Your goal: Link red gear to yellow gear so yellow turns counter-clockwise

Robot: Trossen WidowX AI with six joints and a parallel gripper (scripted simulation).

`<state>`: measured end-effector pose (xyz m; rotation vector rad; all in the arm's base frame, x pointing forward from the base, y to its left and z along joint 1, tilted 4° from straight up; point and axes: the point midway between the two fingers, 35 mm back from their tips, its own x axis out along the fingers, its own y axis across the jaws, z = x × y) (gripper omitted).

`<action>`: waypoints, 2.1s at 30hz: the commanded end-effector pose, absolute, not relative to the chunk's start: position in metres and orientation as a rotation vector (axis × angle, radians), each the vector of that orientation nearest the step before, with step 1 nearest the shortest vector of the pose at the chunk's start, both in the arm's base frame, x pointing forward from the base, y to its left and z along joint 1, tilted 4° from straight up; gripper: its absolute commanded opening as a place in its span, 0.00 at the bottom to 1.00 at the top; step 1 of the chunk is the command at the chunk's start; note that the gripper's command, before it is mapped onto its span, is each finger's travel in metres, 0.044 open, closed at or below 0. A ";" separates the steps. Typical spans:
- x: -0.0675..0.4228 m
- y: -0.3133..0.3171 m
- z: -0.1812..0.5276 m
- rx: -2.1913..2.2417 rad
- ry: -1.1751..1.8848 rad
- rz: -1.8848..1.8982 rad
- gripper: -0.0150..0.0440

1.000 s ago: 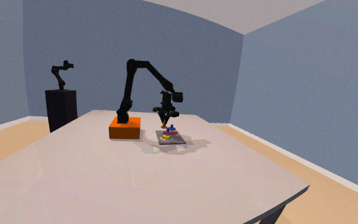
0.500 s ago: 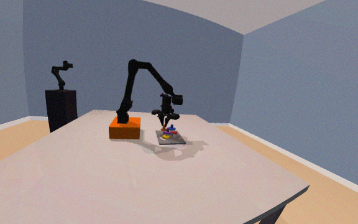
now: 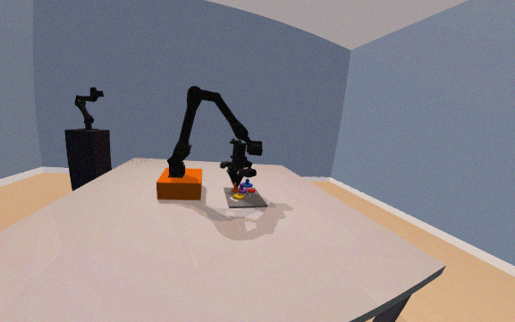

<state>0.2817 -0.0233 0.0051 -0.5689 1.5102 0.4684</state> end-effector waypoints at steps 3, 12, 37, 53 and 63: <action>0.280 -0.025 -0.001 -0.451 1.535 0.345 0.25; 0.281 -0.025 0.000 -0.474 1.531 0.368 0.25; 0.281 -0.025 -0.004 -0.728 1.476 0.623 0.25; 0.281 -0.025 -0.007 -0.405 1.541 0.300 0.25; 0.281 -0.025 -0.005 -0.505 1.526 0.399 0.49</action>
